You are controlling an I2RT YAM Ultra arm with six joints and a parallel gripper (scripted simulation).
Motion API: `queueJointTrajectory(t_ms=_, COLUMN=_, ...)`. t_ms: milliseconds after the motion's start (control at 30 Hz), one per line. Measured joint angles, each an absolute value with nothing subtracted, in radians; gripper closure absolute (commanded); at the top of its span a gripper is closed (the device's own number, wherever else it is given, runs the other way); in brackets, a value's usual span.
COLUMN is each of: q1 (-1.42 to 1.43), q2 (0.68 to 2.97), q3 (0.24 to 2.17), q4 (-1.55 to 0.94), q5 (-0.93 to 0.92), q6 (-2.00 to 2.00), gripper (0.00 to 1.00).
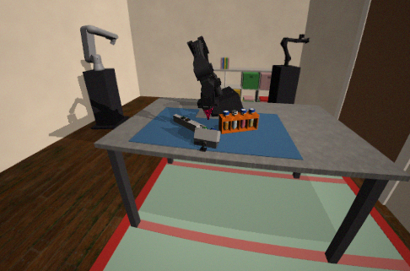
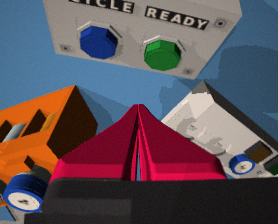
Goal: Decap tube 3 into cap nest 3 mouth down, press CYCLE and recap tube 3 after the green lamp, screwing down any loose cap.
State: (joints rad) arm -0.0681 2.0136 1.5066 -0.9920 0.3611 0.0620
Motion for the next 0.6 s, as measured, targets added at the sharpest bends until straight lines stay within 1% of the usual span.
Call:
queueJointTrajectory(t_ms=100, q1=-0.049, q2=2.055, q3=1.548, q4=-1.007, q5=0.362, q6=0.088, gripper=1.0)
queueJointTrajectory(t_ms=233, q1=-0.025, q2=2.141, q3=1.654, q4=-1.016, q5=0.367, q6=0.123, gripper=1.0)
queueJointTrajectory(t_ms=600, q1=-0.031, q2=2.172, q3=1.64, q4=-0.991, q5=0.368, q6=0.14, gripper=1.0)
